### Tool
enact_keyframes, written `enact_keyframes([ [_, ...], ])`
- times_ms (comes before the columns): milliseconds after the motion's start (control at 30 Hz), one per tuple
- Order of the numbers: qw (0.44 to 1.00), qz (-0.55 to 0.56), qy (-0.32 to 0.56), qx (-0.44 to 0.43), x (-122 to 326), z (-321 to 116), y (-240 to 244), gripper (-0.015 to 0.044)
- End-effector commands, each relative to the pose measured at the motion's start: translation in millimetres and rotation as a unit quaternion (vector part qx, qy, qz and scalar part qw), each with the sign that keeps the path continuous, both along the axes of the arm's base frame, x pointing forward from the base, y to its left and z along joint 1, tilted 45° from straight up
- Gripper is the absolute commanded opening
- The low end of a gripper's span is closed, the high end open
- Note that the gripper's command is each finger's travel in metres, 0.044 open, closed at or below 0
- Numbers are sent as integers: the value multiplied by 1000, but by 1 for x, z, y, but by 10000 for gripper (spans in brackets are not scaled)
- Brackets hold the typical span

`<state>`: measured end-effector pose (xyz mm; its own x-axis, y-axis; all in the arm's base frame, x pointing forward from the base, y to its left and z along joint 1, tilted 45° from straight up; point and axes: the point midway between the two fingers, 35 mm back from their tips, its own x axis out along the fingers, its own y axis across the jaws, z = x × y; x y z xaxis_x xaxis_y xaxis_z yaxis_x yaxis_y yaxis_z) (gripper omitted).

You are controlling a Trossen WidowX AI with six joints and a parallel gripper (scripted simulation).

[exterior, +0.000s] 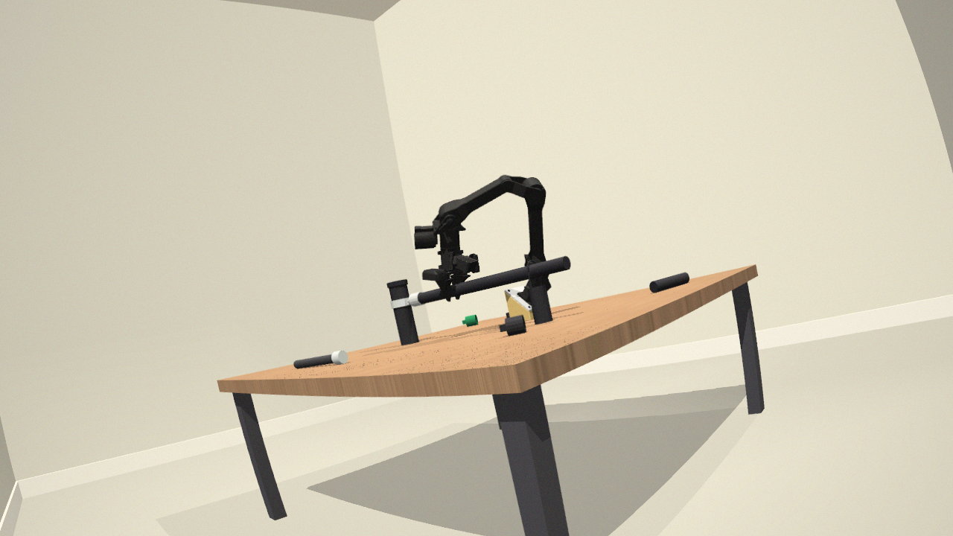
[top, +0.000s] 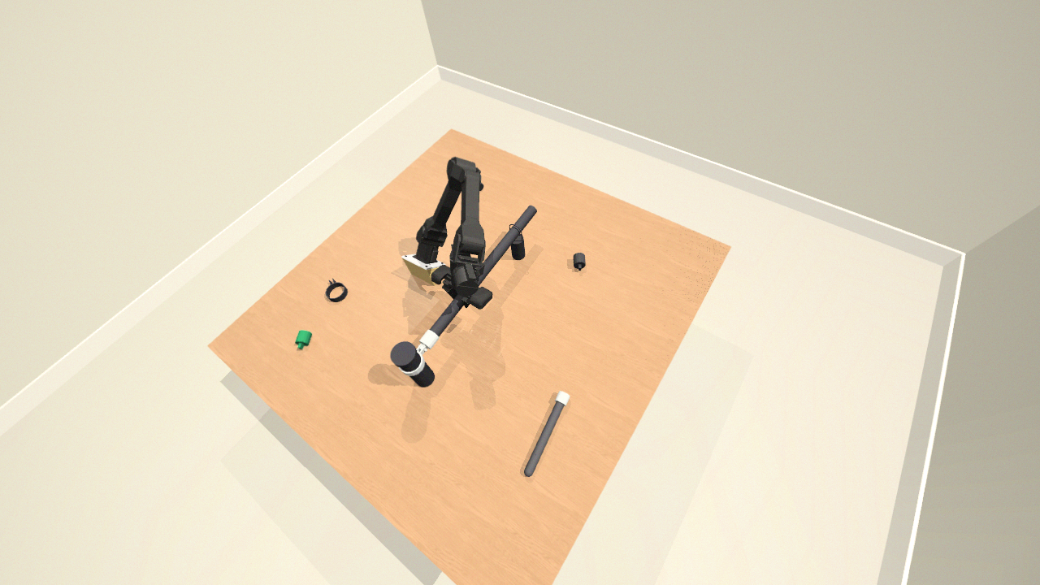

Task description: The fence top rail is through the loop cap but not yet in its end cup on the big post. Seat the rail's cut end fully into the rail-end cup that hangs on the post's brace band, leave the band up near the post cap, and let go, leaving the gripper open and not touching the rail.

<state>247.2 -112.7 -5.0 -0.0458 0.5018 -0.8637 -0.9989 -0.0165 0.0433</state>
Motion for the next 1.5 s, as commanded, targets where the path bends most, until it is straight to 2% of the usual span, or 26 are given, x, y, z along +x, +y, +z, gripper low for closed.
enact_keyframes([
  [0, 1000, -1, -3, -6, 2, -1, -7, 0],
  [1233, 1000, -1, -3, -7, 3, -16, -29, 0],
  [1467, 1000, 2, 2, 4, 1, -16, -19, 0],
])
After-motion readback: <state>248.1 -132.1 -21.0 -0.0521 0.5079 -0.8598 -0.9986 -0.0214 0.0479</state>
